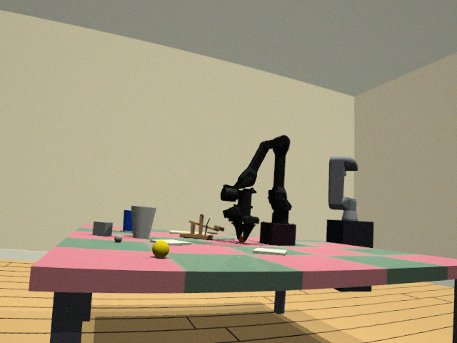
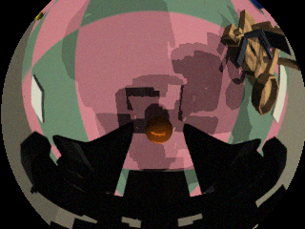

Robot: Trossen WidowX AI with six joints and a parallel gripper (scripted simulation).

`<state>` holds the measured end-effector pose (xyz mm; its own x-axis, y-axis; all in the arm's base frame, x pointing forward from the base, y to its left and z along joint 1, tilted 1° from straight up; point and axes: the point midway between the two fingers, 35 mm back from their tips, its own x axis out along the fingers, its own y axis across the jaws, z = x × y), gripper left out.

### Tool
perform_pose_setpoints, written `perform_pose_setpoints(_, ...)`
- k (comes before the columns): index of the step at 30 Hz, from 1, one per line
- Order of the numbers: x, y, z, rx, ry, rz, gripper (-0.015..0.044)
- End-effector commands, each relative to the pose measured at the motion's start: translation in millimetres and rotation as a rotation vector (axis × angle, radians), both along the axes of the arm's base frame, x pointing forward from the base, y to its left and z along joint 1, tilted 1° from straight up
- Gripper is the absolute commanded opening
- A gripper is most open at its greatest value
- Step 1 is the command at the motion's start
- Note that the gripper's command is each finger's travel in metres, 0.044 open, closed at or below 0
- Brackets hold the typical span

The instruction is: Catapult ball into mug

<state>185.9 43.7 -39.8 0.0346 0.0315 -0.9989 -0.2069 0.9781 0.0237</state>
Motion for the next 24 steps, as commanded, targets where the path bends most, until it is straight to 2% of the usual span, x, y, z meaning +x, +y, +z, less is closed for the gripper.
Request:
perform_pose_setpoints(1,-2.6,-0.7,-4.6,-0.004,0.012,-0.004,0.0247)
perform_pose_setpoints(5,-2.6,-0.7,-4.6,-0.004,0.012,-0.004,0.0142)
perform_pose_setpoints(12,-2.6,-0.7,-4.6,-0.004,0.012,-0.004,0.0096)
perform_pose_setpoints(16,0.0,0.5,3.4,-0.004,0.012,-0.004,0.0000)
perform_pose_setpoints(24,7.1,5.5,52.3,-0.003,0.011,-0.004,0.0000)
